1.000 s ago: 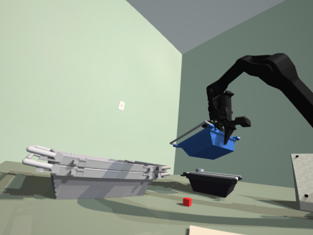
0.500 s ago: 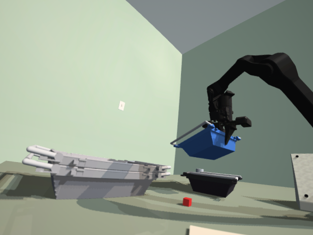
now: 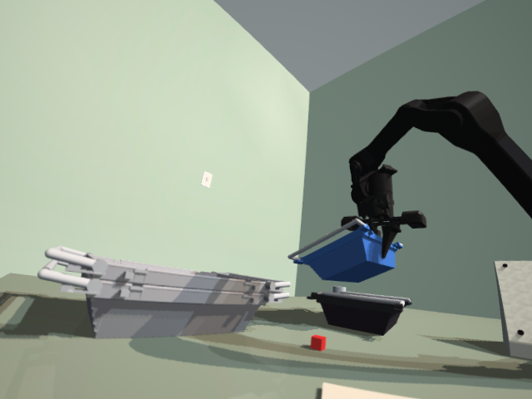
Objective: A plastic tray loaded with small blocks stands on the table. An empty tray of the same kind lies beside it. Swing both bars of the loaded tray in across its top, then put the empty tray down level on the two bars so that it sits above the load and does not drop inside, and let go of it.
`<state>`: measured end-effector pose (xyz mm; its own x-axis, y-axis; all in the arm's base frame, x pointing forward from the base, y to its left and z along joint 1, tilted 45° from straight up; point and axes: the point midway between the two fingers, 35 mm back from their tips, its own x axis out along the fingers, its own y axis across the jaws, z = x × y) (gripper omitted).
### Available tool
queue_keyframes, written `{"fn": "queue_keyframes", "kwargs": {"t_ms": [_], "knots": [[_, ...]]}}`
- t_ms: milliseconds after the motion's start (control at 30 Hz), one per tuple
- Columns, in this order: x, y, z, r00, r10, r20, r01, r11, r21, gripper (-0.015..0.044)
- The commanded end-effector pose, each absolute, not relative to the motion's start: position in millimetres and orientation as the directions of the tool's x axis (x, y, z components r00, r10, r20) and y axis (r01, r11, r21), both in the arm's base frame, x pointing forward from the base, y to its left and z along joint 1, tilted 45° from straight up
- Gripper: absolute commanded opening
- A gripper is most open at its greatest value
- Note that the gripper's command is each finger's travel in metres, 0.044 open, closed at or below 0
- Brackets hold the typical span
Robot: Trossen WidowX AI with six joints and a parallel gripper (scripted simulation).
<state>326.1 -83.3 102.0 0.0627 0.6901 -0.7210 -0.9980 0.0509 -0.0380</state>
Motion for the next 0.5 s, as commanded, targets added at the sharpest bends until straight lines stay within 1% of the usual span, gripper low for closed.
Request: {"fn": "queue_keyframes", "kwargs": {"t_ms": [0,467], "knots": [[327.4,-80.7,97.9,0.071,0.693,-0.717,-0.997,0.035,-0.065,0.0000],[326.1,-64.9,81.6,0.043,0.700,-0.713,-0.991,-0.058,-0.117,0.0000]]}}
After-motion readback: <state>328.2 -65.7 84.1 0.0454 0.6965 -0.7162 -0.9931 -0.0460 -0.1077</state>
